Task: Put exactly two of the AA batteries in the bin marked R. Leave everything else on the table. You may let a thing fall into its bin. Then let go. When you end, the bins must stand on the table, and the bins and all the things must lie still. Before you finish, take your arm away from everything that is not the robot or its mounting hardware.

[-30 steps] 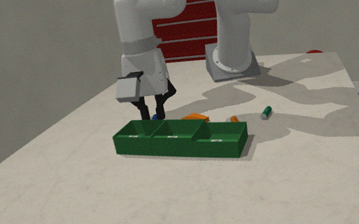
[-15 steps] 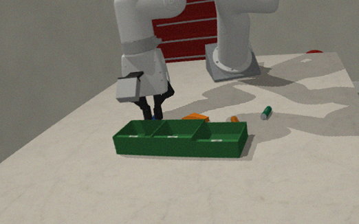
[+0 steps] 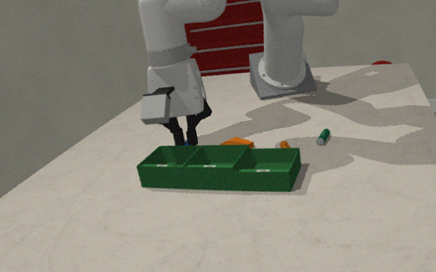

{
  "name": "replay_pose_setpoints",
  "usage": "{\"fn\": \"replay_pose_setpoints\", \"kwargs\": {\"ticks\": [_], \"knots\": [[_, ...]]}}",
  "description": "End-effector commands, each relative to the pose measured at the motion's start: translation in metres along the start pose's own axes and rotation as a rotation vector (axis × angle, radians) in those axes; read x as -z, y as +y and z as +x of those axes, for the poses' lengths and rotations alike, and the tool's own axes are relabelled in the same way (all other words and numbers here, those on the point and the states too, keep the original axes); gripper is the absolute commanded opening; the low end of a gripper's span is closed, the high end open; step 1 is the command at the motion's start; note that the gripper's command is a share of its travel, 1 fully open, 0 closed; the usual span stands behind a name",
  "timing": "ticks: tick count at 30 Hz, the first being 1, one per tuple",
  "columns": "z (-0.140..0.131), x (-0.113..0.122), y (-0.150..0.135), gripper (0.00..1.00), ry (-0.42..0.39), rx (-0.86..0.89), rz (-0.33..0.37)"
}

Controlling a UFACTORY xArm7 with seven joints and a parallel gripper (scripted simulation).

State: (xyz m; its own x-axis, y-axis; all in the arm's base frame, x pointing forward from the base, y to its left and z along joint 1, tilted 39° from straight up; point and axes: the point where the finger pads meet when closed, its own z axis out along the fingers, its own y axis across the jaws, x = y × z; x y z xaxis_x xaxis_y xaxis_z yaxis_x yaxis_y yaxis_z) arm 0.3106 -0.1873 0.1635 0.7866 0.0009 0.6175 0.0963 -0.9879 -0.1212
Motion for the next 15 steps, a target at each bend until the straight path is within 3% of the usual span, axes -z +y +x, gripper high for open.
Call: {"fn": "replay_pose_setpoints", "kwargs": {"ticks": [1,5,15], "knots": [[0.001,0.001,0.001,0.0,0.002,0.0,-0.002],[0.001,0.001,0.001,0.0,0.002,0.0,-0.002],[0.001,0.034,0.001,0.0,0.002,0.0,-0.002]]}}
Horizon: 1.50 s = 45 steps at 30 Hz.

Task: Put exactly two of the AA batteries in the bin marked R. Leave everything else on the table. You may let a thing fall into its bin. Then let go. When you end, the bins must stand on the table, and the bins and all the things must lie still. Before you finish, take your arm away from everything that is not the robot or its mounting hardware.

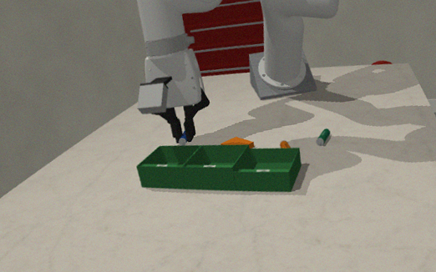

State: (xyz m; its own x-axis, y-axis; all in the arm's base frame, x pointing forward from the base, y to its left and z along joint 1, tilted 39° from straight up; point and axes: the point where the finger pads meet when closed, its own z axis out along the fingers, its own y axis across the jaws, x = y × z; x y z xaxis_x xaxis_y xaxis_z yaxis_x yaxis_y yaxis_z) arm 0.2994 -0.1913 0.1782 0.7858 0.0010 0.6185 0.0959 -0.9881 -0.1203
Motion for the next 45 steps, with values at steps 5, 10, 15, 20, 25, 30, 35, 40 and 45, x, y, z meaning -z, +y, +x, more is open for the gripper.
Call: {"fn": "replay_pose_setpoints", "kwargs": {"ticks": [5,10,15,20,25,30,35,40,45], "knots": [[0.001,0.025,0.0,0.0,0.001,0.0,-0.001],[0.001,0.042,0.0,0.0,0.001,0.0,-0.001],[0.001,0.042,0.0,0.0,0.001,0.0,-0.001],[0.001,0.042,0.0,0.0,0.001,0.0,-0.001],[0.001,0.042,0.0,0.0,0.001,0.0,-0.001],[0.011,0.042,-0.007,0.0,0.001,0.0,-0.001],[0.036,0.042,-0.023,0.0,0.001,0.0,-0.001],[0.051,0.042,-0.033,0.0,0.001,0.0,-0.001],[0.065,0.042,-0.043,0.0,0.001,0.05,-0.001]]}}
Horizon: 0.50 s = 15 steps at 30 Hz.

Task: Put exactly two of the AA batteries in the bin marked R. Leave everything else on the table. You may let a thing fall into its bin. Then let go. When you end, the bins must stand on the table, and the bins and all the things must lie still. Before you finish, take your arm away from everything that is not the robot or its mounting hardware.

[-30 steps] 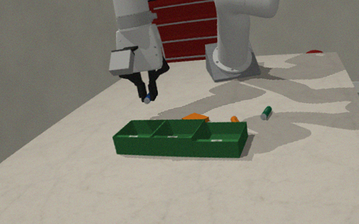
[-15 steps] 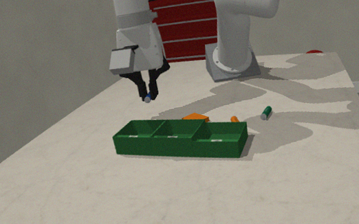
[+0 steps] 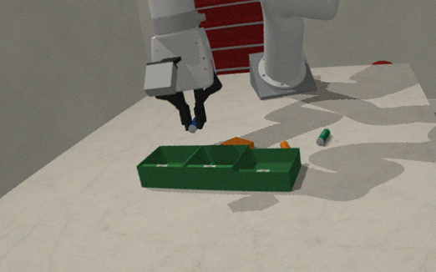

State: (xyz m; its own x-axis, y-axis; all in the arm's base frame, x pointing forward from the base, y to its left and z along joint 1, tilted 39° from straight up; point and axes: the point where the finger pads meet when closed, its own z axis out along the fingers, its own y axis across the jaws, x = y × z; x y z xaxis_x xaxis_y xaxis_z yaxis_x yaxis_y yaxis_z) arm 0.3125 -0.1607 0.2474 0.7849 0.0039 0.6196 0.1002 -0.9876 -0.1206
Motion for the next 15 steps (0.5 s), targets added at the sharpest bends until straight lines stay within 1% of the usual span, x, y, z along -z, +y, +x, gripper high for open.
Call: {"fn": "replay_pose_setpoints", "kwargs": {"ticks": [1,7,9,10,15], "knots": [[0.017,0.001,-0.008,0.0,0.0,0.097,-0.004],[0.047,0.0,-0.028,0.0,0.001,0.298,-0.004],[0.047,0.0,-0.028,0.0,0.001,0.298,-0.004],[0.052,0.0,-0.031,0.0,0.001,0.392,-0.004],[0.074,0.0,-0.046,0.0,0.001,0.527,-0.005]]}}
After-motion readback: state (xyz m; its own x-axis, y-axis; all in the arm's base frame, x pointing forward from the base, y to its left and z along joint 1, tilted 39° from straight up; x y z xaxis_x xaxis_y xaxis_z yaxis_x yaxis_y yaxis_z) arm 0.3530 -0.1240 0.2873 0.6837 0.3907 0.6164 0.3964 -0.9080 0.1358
